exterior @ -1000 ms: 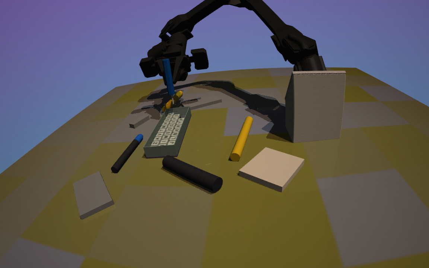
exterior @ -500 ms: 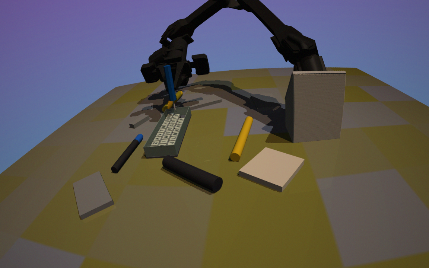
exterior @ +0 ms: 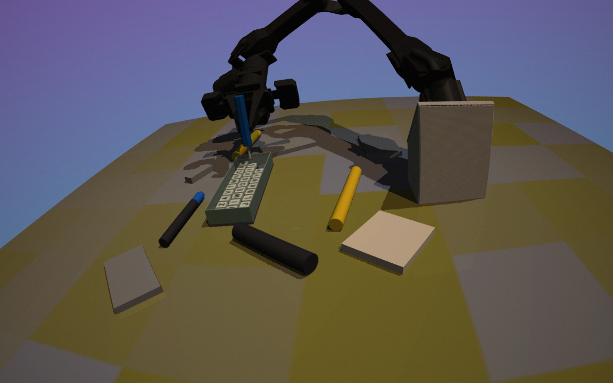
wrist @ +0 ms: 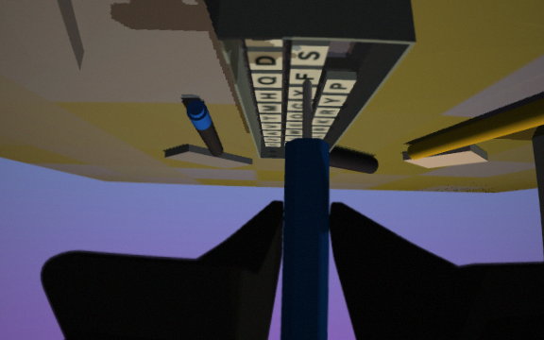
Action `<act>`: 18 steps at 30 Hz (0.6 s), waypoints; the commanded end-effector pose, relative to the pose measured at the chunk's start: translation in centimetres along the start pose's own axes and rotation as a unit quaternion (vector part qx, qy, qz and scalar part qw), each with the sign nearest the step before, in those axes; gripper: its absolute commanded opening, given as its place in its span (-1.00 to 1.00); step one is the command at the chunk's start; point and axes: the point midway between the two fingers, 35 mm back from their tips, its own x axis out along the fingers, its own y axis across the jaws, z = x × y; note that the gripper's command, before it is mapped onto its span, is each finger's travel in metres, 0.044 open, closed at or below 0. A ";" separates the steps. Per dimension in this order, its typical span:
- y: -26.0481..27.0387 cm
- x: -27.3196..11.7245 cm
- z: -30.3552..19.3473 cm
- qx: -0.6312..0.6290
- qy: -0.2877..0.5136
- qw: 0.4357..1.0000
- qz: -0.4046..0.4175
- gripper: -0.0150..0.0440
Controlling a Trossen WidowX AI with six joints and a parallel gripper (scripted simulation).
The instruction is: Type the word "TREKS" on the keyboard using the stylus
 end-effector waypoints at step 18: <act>0.0 0.3 0.7 -0.001 -0.002 1.000 0.000 -0.22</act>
